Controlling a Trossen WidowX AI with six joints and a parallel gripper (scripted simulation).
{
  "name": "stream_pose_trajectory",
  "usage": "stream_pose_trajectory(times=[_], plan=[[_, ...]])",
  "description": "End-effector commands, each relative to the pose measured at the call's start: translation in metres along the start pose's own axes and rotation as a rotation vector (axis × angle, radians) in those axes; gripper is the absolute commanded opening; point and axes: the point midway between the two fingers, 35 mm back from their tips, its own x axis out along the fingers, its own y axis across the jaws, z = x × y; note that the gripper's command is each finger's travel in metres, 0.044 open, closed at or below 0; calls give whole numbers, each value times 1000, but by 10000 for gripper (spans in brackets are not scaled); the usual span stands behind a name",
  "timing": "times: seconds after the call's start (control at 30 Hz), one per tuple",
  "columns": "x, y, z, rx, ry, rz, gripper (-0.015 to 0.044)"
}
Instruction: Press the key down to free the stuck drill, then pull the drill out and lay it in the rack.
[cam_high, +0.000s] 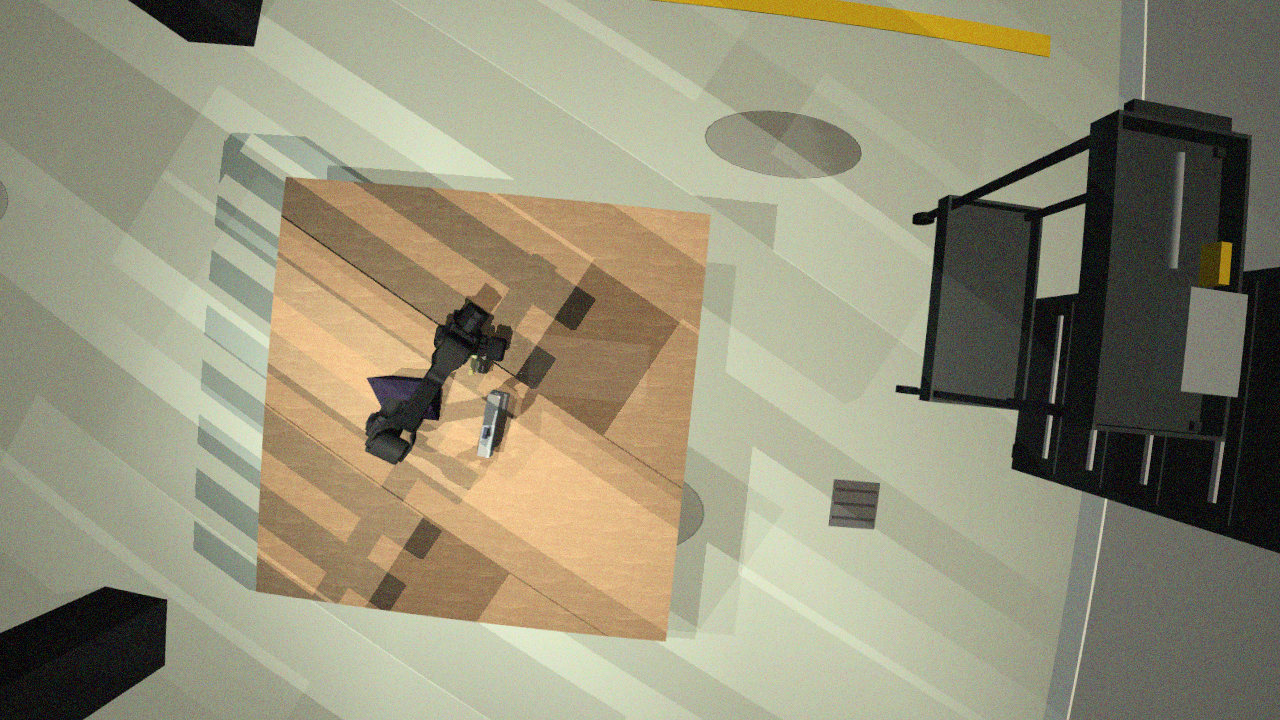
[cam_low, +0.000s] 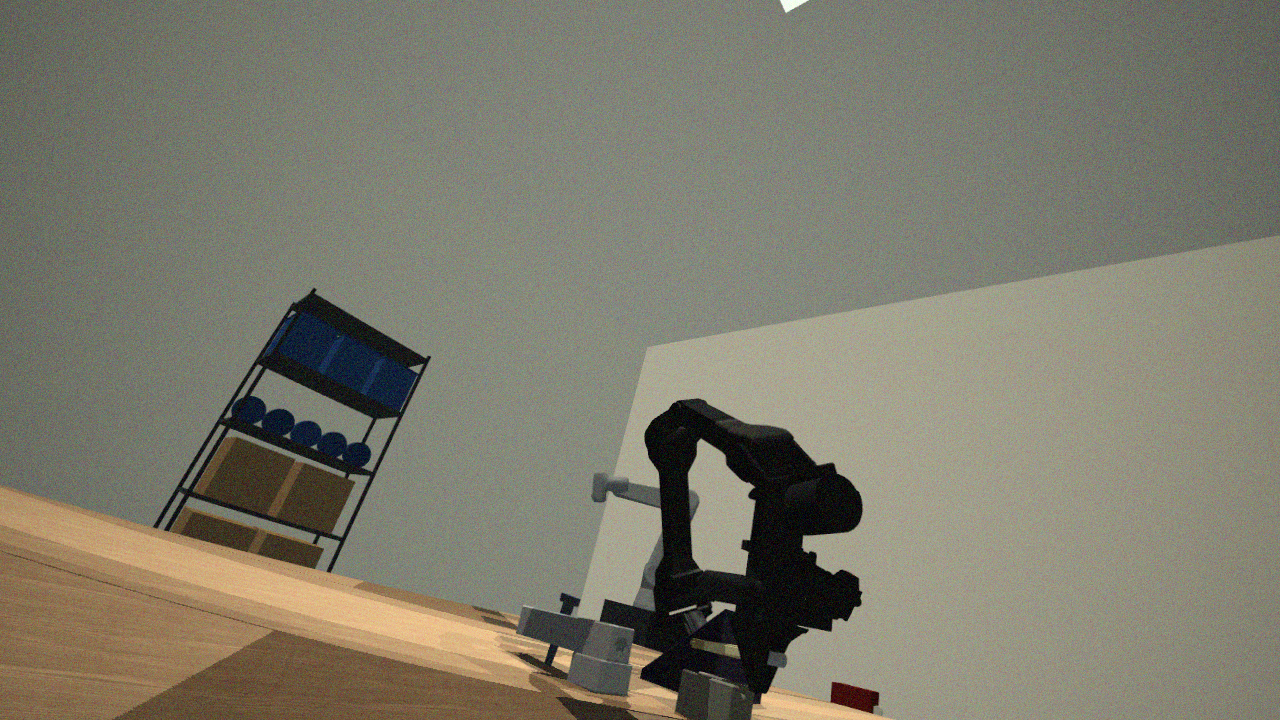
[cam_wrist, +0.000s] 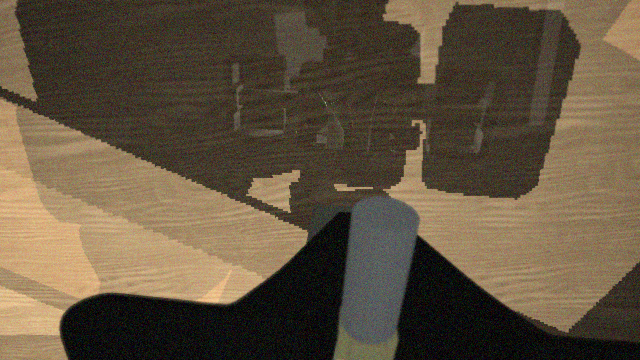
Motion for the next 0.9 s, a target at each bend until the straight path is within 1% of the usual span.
stream_pose_trajectory(times=[0.0,0.83,0.87], plan=[[8,0,-1,-5,3,-2,0],[35,-1,-1,-5,4,-3,0],[29,-1,1,-1,-2,-4,26]])
